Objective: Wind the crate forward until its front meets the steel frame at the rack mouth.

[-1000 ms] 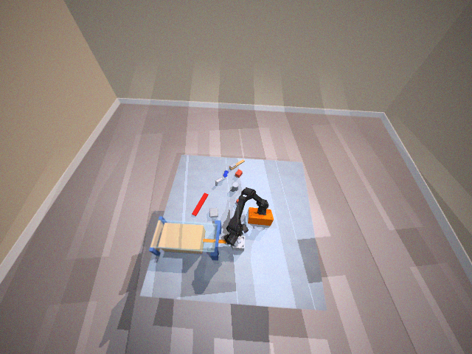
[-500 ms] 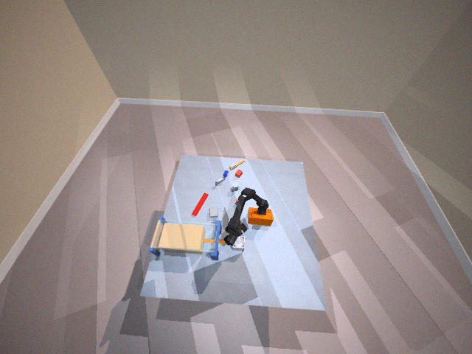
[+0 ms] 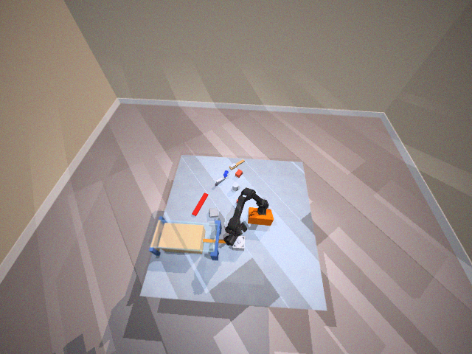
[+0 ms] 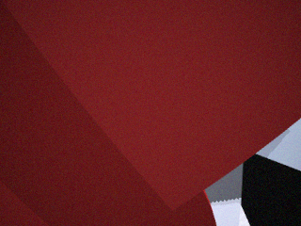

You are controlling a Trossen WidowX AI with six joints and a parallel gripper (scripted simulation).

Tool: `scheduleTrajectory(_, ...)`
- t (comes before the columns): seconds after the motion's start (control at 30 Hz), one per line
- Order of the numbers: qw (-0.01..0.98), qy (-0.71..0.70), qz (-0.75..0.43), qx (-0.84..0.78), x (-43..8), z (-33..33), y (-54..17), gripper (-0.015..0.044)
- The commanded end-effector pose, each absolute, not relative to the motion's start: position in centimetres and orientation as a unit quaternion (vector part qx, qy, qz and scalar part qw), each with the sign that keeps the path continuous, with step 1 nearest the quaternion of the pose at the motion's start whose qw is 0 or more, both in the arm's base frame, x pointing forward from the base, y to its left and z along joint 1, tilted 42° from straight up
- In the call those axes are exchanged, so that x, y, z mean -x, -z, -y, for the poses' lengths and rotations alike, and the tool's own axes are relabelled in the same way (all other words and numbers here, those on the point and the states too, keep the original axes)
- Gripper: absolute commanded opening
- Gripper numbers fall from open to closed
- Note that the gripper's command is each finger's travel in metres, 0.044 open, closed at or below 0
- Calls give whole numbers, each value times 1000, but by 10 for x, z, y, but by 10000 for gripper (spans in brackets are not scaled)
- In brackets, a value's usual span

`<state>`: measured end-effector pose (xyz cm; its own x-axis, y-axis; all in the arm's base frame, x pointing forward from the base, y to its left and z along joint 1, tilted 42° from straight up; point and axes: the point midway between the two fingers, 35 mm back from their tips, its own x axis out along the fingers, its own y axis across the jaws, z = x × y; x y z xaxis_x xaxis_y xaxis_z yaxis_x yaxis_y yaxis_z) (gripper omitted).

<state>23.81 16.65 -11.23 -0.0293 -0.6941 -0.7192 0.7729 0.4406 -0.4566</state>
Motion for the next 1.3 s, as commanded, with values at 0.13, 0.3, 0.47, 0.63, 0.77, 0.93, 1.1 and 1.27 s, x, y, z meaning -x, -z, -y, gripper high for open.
scheduleTrajectory(0.13, 693, 535, -481, -45, -237, -163, 115, 0)
scheduleTrajectory(0.3, 691, 547, -469, -60, -235, -163, 114, 0)
scheduleTrajectory(0.47, 691, 547, -469, -60, -235, -162, 115, 0)
scheduleTrajectory(0.63, 690, 552, -464, -66, -234, -162, 114, 0)
scheduleTrajectory(0.77, 687, 563, -452, -80, -233, -162, 113, 0)
scheduleTrajectory(0.93, 687, 564, -452, -80, -233, -161, 113, 0)
scheduleTrajectory(1.1, 690, 552, -464, -66, -234, -162, 114, 0)
scheduleTrajectory(1.27, 690, 552, -464, -66, -234, -162, 114, 0)
